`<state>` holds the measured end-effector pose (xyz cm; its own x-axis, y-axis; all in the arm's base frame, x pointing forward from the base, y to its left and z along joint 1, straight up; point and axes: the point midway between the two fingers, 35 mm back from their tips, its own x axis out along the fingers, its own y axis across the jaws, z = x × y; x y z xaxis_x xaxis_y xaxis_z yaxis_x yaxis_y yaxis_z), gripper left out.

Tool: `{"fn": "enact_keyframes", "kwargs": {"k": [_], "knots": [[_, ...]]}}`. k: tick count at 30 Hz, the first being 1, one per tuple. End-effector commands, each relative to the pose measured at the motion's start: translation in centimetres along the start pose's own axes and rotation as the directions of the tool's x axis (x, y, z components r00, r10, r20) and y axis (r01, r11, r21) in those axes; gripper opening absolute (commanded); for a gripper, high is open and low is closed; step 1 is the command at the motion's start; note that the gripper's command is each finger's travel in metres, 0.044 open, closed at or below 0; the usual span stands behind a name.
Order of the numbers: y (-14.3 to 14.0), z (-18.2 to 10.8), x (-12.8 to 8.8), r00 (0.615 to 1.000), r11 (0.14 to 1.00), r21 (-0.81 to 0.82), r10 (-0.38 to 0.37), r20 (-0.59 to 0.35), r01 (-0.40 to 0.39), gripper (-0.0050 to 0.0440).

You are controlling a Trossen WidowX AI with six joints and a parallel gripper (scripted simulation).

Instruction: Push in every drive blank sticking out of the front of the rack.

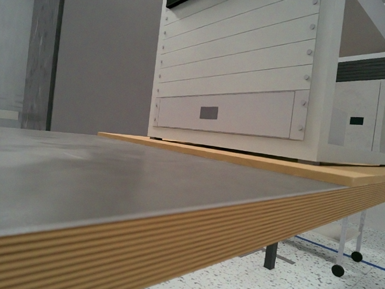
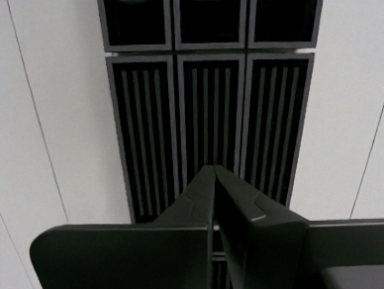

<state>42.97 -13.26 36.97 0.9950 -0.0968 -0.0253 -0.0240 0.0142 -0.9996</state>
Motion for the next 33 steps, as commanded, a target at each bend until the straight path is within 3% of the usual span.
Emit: {"fn": "enact_keyframes", "kwargs": {"k": [1,6,20,33], "knots": [[-1.1,0.1,0.2,1.000,1.000,-0.010,-0.024,0.001,0.024,-0.0050],[-1.1,0.1,-0.2,1.000,1.000,-0.010,-0.024,0.001,0.024,-0.0050],[-0.9,0.1,-5.6,1.000,1.000,-0.010,-0.024,0.001,0.024,-0.0050],[-0.9,0.1,-5.8,1.000,1.000,-0.010,-0.024,0.001,0.024,-0.0050]]}}
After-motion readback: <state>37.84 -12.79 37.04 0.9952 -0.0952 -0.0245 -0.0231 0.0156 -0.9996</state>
